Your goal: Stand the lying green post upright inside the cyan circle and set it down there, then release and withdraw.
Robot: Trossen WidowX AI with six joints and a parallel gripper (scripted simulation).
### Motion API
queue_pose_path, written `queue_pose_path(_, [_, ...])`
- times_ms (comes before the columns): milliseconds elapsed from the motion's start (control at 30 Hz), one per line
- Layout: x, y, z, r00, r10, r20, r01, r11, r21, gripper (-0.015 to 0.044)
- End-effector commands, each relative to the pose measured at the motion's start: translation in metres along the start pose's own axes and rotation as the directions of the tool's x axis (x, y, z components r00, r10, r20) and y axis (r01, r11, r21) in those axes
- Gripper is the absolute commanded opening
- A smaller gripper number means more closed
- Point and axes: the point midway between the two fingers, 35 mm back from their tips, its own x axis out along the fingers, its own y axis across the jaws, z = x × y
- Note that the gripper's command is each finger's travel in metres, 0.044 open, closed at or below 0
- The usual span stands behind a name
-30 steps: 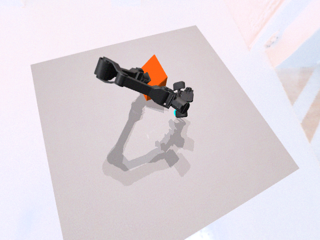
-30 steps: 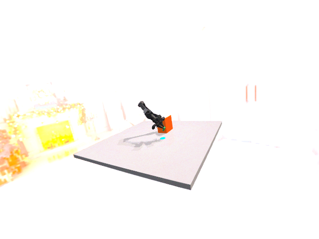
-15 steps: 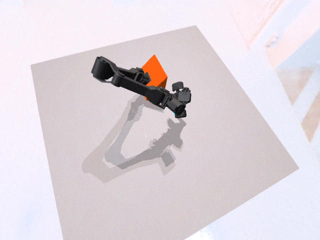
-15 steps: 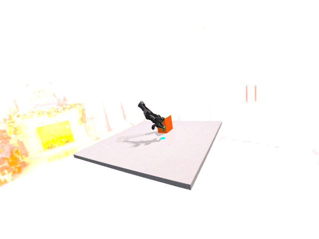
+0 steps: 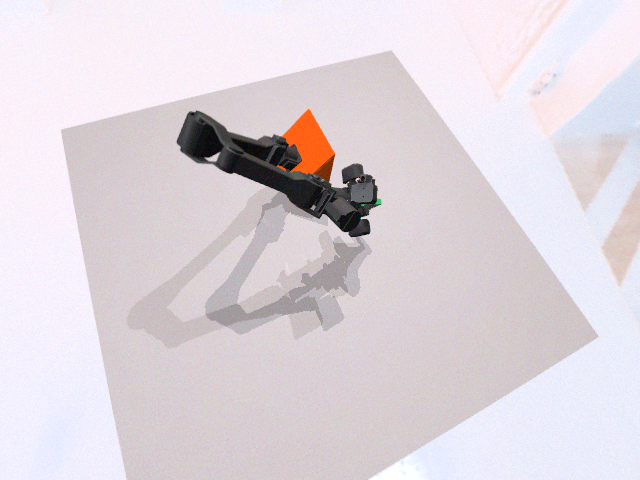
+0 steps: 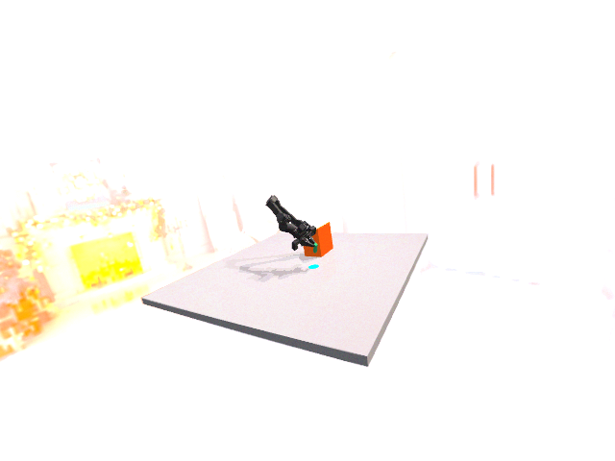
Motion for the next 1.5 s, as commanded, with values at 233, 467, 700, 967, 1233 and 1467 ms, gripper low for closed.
queue_pose_path(233, [-0.004, 0.0, 0.0, 0.997, -0.012, 0.078, 0.014, 0.999, -0.029, 0.0023])
queue_pose_path(467, [-0.007, 0.0, 0.0, 0.992, -0.022, 0.128, 0.028, 0.999, -0.047, 0.0023])
queue_pose_path(700, [-0.011, 0.0, 0.0, 0.984, -0.033, 0.177, 0.045, 0.997, -0.065, 0.0023])
queue_pose_path(967, [-0.015, 0.0, 0.0, 0.972, -0.047, 0.231, 0.069, 0.994, -0.086, 0.0023])
queue_pose_path(1233, [-0.02, 0.001, 0.0, 0.957, -0.062, 0.285, 0.096, 0.99, -0.107, 0.0023])
queue_pose_path(1467, [-0.024, 0.001, 0.0, 0.941, -0.076, 0.33, 0.123, 0.984, -0.125, 0.0023])
